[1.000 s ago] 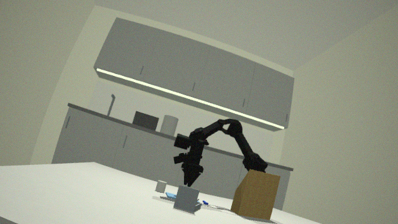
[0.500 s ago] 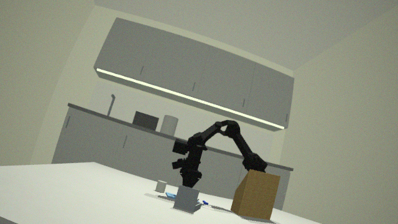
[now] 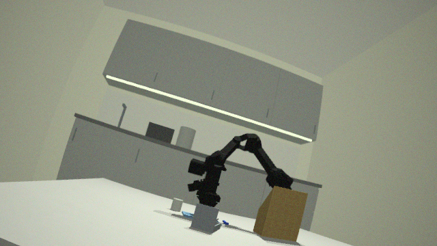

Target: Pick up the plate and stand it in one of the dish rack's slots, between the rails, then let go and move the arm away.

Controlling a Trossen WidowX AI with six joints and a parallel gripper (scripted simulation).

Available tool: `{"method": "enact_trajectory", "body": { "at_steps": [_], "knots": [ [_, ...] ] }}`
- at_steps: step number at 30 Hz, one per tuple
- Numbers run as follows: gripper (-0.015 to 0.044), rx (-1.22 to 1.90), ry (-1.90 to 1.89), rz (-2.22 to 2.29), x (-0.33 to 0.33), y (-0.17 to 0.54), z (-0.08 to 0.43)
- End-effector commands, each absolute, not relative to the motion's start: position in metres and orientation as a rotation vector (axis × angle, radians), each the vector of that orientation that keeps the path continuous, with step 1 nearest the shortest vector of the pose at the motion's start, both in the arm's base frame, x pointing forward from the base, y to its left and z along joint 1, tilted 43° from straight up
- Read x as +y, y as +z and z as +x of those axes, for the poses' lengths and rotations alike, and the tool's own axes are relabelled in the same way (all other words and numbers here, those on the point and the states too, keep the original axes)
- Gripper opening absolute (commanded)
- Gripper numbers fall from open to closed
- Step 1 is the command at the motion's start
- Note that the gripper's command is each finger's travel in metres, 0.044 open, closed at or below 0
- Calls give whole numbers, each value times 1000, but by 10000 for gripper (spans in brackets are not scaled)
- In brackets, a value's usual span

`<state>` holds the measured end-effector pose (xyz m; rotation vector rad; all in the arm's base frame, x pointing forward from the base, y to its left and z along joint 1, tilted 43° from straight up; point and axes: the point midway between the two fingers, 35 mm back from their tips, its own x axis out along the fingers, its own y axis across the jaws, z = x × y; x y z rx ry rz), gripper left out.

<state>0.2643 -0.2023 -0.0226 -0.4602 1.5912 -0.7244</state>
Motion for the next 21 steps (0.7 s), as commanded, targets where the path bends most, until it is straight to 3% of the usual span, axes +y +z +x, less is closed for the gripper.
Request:
{"method": "enact_trajectory", "body": {
  "at_steps": [1,12,21],
  "knots": [
    [400,1595,-722,-464,-206,-29,261],
    [390,1595,-722,-464,-208,-30,260],
    [330,1595,-722,-464,-208,-30,260]
  ]
}}
